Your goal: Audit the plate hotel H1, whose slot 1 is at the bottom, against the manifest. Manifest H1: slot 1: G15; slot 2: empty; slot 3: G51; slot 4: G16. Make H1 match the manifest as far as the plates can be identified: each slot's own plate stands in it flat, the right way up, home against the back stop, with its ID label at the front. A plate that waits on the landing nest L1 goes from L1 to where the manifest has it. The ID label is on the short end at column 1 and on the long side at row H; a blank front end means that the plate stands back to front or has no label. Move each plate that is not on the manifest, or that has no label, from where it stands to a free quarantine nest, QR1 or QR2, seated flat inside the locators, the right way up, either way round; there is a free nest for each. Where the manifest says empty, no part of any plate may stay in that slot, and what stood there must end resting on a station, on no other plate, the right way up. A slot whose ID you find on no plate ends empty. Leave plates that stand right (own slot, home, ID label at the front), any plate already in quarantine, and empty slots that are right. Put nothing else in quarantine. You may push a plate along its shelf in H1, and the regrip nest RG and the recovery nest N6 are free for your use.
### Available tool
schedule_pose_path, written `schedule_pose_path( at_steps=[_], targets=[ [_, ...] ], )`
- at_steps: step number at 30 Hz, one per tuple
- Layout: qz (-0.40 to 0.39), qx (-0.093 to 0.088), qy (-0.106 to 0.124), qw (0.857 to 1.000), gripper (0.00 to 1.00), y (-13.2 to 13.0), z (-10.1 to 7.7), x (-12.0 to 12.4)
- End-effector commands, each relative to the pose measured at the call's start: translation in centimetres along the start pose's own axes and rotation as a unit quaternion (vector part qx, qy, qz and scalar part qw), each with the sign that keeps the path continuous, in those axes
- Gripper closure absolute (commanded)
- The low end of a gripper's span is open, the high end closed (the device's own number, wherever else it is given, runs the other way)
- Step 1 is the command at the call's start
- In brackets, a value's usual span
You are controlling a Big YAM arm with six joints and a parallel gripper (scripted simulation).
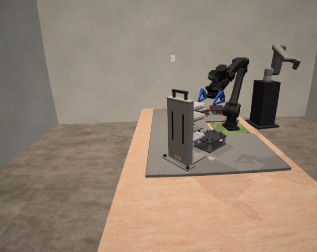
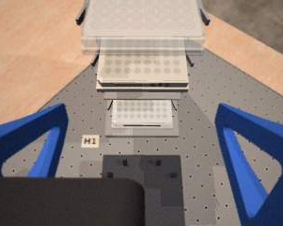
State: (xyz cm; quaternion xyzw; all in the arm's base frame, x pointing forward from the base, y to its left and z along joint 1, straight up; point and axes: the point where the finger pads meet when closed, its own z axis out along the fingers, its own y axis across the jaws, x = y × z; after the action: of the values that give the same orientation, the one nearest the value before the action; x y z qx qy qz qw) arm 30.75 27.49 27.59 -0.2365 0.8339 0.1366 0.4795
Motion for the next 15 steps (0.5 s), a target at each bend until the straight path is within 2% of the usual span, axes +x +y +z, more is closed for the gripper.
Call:
schedule_pose_path(
  at_steps=[1, 3, 4, 15],
  targets=[
    [0.004, 0.001, -0.014, 1.0, 0.0, -0.2, -1.0, -0.9],
    [0.005, -0.003, -0.019, 1.0, 0.0, 0.1, -1.4, -1.5],
    [0.004, -0.004, -0.012, 1.0, 0.0, 0.2, -1.4, -0.6],
    [0.006, -0.004, -0.012, 1.0, 0.0, 0.2, -2.9, 0.4]
  ],
)
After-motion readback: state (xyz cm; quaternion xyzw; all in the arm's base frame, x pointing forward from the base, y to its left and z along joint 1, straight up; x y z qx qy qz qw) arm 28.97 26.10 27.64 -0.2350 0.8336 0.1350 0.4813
